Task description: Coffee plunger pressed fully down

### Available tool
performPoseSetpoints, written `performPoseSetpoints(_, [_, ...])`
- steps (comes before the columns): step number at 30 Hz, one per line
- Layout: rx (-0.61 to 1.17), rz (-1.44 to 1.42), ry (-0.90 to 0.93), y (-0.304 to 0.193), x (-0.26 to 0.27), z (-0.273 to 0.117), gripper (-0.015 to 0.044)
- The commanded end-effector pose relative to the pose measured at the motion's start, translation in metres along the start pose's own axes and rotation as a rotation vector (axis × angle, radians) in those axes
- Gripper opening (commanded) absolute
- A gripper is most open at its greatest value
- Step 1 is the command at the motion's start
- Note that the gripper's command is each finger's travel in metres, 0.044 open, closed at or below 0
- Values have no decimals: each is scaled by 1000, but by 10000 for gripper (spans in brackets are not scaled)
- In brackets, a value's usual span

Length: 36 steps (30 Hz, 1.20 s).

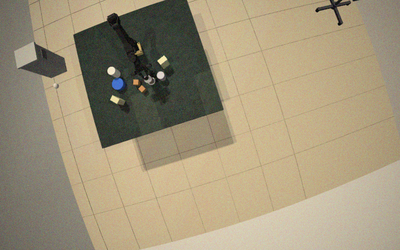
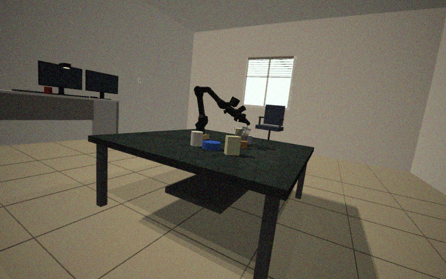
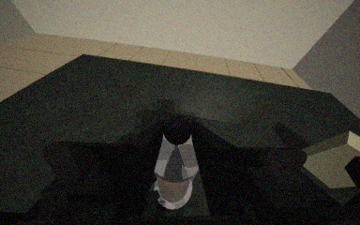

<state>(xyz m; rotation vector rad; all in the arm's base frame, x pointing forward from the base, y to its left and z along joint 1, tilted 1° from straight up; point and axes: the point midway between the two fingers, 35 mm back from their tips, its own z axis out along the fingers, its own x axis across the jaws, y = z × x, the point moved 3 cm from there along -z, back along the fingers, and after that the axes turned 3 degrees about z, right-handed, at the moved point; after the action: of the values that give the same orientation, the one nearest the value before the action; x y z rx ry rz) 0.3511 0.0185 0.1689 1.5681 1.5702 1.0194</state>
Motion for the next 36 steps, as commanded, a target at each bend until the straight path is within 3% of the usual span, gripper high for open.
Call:
performPoseSetpoints(1, [36,8,-3,-9,0,4,114])
performPoseSetpoints(36, [22,1,-1,-2,0,6,114])
